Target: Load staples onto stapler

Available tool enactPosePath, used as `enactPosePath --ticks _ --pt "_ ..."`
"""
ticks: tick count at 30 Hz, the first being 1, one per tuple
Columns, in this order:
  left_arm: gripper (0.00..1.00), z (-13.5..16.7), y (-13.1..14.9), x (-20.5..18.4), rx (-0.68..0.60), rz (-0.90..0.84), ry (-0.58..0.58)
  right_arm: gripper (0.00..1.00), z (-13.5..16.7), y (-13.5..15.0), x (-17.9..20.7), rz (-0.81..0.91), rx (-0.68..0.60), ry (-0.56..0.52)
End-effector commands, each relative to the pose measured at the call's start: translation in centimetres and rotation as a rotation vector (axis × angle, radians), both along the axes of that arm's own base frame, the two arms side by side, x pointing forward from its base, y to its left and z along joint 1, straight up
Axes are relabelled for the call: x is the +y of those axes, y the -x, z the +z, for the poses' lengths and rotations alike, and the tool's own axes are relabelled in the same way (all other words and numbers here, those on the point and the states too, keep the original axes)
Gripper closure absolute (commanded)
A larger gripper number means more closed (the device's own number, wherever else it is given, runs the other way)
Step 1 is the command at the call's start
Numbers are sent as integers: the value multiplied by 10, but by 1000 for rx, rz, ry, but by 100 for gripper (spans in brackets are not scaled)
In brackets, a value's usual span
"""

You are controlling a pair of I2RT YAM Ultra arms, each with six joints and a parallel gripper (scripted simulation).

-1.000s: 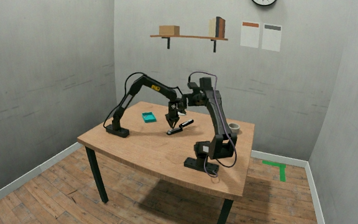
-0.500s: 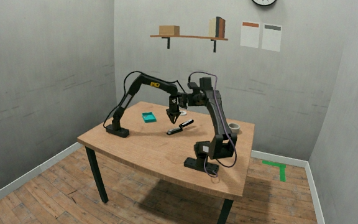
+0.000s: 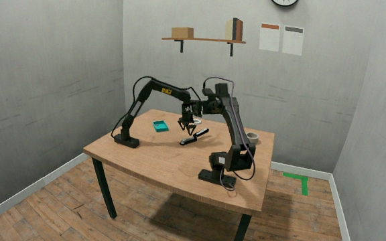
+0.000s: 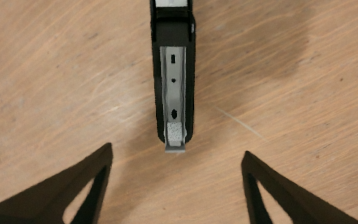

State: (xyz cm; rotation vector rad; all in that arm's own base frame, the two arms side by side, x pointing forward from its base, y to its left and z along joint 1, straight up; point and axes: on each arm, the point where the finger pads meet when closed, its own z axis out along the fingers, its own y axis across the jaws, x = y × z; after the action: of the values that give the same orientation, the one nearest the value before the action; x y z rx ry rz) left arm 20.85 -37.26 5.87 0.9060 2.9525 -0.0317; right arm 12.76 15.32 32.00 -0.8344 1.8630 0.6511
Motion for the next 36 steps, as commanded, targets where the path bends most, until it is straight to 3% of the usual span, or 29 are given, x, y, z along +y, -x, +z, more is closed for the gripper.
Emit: enactPosePath --ticks 1,20,36 --pt "0 20 -7 -15 -121 -119 131 0 5 5 -4 -1 -8 -7" --pt "0 27 19 22 -355 -499 366 0 5 5 -4 -1 -8 -7" --pt "0 23 26 40 -379 -538 378 0 5 5 -4 -1 -8 -7"
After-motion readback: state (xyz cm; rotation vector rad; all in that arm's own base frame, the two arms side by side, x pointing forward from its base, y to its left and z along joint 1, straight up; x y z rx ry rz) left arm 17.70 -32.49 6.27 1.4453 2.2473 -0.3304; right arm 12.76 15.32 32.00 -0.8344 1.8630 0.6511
